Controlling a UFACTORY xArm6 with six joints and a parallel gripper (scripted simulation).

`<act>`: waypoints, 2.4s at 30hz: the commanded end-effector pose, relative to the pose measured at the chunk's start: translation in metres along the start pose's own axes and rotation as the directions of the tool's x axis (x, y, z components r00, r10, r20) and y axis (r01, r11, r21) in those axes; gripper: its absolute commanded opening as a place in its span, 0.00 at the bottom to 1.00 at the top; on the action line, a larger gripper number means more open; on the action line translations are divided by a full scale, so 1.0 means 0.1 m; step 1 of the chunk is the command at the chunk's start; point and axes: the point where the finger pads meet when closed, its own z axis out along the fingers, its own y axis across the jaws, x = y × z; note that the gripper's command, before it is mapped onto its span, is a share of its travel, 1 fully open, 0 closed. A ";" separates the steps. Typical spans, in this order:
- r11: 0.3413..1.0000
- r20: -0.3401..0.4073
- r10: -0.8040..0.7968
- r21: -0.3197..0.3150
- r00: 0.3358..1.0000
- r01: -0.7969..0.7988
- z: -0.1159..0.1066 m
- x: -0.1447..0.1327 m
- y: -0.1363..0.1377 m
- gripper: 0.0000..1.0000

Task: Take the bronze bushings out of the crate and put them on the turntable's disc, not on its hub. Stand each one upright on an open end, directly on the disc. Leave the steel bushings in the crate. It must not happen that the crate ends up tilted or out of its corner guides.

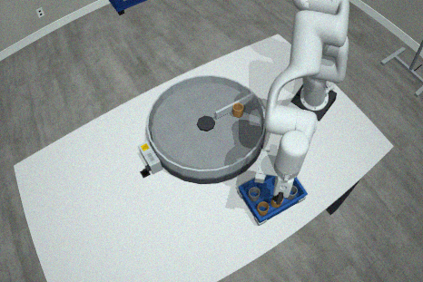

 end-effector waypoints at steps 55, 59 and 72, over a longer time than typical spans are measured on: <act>1.000 -0.001 0.000 0.005 1.000 0.000 0.47 0.01 -0.03 0.48; 1.000 -0.001 0.000 0.005 1.000 0.000 0.54 0.01 -0.03 0.48; 1.000 -0.001 0.000 0.005 1.000 0.000 0.61 0.01 -0.03 0.48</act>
